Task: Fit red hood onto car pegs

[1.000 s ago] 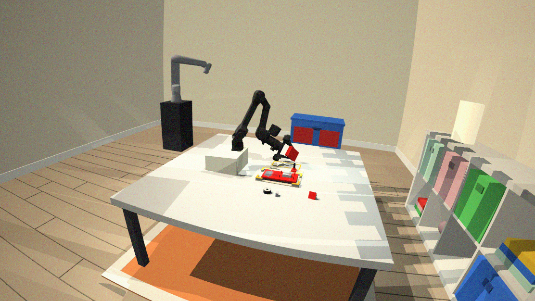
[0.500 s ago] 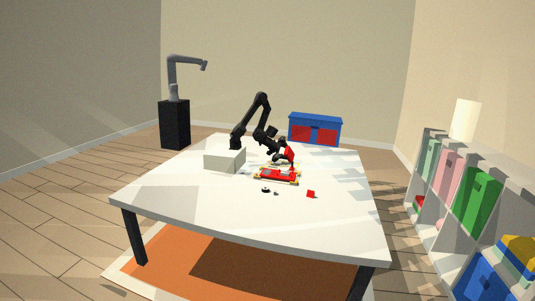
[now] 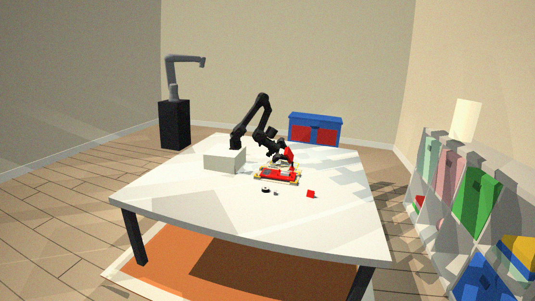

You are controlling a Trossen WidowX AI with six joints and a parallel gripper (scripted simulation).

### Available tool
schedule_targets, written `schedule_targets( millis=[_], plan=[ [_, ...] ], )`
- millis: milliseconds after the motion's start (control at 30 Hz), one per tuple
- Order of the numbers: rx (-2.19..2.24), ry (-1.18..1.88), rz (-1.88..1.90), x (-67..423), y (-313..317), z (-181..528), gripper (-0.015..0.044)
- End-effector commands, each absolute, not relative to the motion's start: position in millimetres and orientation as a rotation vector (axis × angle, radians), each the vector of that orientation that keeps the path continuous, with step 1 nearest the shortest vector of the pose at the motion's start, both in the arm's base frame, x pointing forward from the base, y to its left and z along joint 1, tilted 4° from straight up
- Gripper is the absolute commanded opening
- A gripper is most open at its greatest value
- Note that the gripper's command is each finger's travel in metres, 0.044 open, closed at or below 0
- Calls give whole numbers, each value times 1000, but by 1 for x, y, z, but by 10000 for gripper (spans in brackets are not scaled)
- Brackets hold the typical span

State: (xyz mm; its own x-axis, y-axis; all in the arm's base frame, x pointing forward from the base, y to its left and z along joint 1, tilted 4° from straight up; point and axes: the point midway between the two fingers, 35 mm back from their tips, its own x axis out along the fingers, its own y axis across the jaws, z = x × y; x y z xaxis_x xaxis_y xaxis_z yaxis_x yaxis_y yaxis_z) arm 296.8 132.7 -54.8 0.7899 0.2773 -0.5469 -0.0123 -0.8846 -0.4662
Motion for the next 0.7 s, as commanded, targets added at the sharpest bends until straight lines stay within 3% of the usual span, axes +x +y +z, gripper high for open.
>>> schedule_targets(
  millis=[0,333,667],
  plan=[
    [-2530,-201,871,297,133,-55,184],
    [-2530,-201,871,297,133,-55,440],
    [-2601,-238,877,293,134,-35,440]
  ],
)
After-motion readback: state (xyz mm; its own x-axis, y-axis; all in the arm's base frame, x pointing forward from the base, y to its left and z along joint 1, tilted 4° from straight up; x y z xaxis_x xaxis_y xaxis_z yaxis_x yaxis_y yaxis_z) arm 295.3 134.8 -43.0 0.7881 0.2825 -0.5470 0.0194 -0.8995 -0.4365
